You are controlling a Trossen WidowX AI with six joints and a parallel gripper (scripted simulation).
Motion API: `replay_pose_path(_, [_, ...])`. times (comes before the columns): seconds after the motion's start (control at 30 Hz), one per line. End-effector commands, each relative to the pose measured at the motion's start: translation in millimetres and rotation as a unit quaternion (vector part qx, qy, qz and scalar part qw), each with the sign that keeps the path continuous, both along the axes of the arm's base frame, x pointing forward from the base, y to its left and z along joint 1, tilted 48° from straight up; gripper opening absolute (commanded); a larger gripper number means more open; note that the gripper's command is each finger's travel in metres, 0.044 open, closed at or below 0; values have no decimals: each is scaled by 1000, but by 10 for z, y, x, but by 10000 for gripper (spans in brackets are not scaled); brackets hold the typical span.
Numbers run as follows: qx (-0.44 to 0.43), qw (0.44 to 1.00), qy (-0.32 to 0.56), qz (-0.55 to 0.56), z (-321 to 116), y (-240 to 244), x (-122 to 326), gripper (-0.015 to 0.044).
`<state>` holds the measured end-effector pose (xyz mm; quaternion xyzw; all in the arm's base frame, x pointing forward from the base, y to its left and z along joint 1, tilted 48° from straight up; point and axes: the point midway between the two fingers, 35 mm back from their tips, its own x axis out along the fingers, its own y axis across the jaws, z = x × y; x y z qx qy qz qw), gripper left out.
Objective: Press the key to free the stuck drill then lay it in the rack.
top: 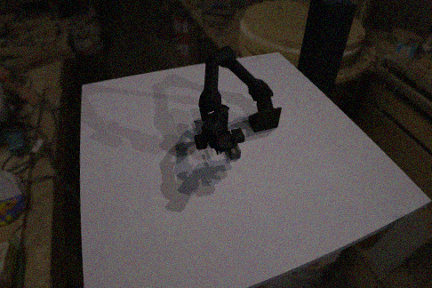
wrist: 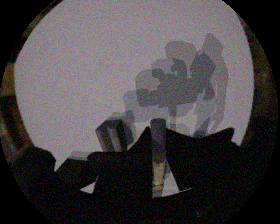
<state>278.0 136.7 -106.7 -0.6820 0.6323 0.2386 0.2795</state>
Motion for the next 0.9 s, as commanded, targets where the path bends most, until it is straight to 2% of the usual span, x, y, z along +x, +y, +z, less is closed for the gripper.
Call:
replay_pose_path(0.0, [1,1000,0,0,-7,17,-59,0])
replay_pose_path(0.87, [2,1000,1,0,-99,82,-549,0])
